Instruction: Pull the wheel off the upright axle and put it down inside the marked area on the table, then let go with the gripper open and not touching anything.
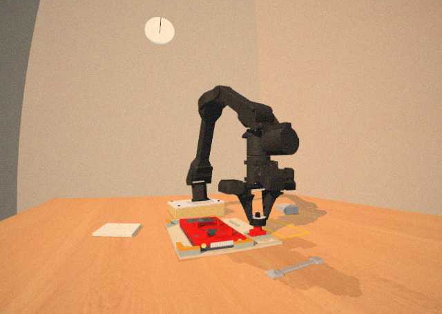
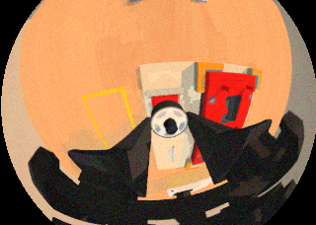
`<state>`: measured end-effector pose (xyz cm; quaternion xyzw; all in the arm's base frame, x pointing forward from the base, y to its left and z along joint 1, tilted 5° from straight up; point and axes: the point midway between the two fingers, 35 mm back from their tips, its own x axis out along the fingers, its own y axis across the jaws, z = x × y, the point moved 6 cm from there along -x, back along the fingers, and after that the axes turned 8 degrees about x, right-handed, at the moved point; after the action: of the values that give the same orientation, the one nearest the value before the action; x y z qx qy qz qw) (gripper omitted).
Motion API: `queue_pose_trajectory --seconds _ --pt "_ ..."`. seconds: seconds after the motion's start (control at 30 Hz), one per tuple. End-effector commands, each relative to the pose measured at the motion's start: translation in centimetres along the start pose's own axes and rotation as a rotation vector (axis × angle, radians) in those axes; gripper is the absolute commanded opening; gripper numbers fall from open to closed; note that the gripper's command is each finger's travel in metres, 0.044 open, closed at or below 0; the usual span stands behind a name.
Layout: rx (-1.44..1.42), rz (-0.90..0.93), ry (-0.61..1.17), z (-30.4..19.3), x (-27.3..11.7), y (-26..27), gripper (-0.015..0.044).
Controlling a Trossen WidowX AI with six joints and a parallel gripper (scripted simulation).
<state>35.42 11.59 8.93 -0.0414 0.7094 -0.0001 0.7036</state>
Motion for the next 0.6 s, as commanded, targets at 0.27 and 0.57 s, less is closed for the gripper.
queue_pose_trajectory --seconds 0.27,0.57 --pt "-0.003 0.001 -0.005 -0.09 -1.31 0.04 0.0" --pt "-0.003 0.0 -0.005 -0.09 -1.6 0.04 0.0"
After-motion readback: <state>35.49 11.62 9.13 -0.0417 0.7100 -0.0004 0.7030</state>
